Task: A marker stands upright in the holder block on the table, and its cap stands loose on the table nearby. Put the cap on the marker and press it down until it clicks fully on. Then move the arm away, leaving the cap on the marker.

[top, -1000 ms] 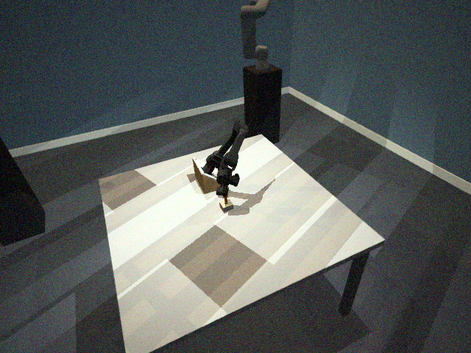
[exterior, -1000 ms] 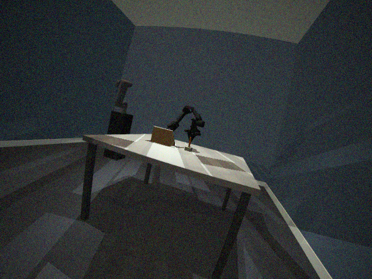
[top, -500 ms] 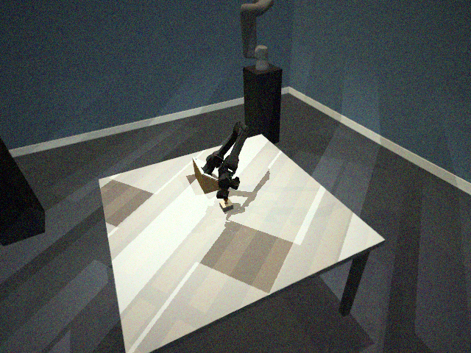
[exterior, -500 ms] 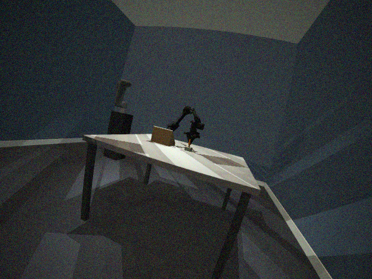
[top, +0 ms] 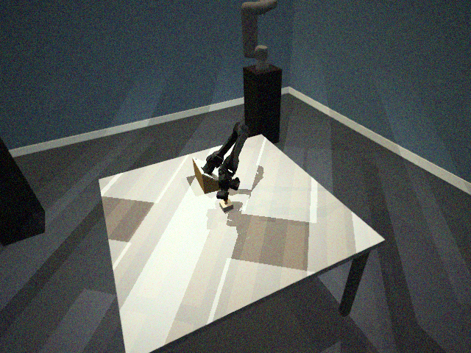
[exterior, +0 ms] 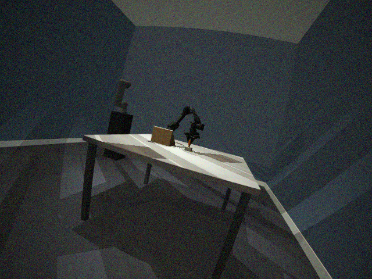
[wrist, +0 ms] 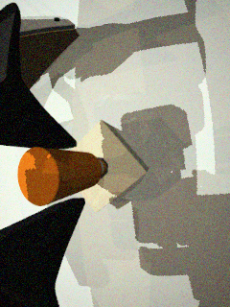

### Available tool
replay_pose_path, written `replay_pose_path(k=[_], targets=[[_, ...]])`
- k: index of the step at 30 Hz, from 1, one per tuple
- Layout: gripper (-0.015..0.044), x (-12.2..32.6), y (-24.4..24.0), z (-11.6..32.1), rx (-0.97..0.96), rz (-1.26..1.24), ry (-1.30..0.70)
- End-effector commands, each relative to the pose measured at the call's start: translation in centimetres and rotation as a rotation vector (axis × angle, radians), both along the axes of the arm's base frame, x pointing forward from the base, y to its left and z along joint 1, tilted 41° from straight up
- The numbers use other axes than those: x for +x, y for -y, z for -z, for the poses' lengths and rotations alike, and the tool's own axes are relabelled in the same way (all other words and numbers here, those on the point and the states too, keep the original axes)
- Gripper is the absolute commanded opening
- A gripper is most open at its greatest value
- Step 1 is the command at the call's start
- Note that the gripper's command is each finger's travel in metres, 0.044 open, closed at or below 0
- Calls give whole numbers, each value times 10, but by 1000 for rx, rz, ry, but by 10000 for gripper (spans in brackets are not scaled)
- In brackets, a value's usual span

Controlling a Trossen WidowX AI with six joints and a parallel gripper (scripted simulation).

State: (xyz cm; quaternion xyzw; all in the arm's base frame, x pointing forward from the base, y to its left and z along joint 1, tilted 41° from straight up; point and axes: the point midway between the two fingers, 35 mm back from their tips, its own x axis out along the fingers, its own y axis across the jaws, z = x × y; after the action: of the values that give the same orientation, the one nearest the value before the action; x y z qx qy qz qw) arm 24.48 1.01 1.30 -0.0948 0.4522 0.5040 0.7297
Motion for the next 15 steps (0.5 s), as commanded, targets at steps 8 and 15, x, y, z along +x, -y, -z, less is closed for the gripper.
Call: replay_pose_path(k=[8,15], targets=[[440,0,0,0,0,0,0],[440,-6,48,-54,-4,0,-2]])
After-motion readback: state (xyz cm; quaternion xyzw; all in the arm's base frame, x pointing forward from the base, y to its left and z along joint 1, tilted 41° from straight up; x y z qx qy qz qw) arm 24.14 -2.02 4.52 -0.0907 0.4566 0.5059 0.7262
